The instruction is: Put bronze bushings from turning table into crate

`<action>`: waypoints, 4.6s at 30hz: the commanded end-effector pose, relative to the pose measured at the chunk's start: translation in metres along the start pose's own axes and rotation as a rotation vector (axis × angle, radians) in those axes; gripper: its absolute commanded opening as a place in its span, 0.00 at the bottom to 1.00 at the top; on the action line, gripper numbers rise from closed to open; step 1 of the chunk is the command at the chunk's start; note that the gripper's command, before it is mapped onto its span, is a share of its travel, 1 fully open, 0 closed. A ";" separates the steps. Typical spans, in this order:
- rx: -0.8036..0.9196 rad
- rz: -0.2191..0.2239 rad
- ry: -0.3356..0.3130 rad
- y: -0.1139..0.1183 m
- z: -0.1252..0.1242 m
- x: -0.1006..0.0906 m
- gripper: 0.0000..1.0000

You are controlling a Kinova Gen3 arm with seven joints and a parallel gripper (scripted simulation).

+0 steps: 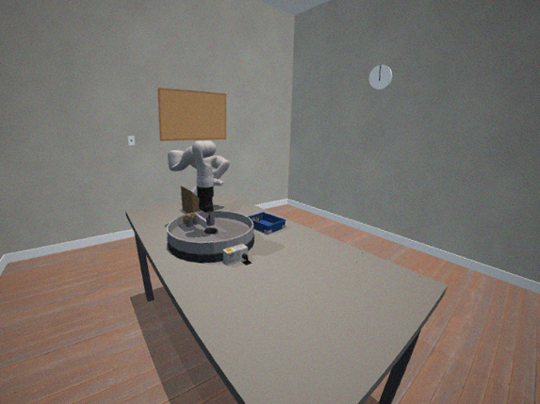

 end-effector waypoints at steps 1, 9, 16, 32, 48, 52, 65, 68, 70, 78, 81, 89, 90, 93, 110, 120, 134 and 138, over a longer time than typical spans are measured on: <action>0.001 0.002 0.000 0.000 0.000 -0.001 0.00; 0.000 0.001 0.000 0.000 0.000 0.016 0.00; -0.001 0.001 0.000 0.000 0.000 0.026 0.00; 0.000 0.001 0.000 0.000 0.000 0.027 0.00; 0.000 0.001 0.000 0.000 0.000 0.027 0.47; 0.000 0.001 0.000 0.000 0.000 0.027 0.47; 0.000 0.001 0.000 0.000 0.000 0.027 0.47; 0.000 0.001 0.000 0.000 0.000 0.027 0.47; 0.000 0.001 0.000 0.000 0.000 0.027 0.47; 0.000 0.001 0.000 0.000 0.000 0.027 0.47; 0.000 0.001 0.000 0.000 0.000 0.027 0.47; 0.000 0.001 0.000 0.000 0.000 0.027 0.47; 0.000 0.001 0.000 0.000 0.000 0.027 0.47; 0.000 0.001 0.000 0.000 0.000 0.027 0.47; 0.000 0.001 0.000 0.000 0.000 0.027 0.47; 0.000 0.001 0.000 0.000 0.000 0.027 0.47; 0.000 0.001 0.000 0.000 0.000 0.029 0.47; 0.000 0.001 0.000 0.000 0.000 0.029 0.47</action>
Point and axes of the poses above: the point where the finger pads meet when closed, its own x axis out along the fingers, its own y axis across the jaws, z = x × y, the point moved 4 cm from there along -x, back along the fingers, and after that the axes turned 10 degrees about -x, right-handed, at the moved point
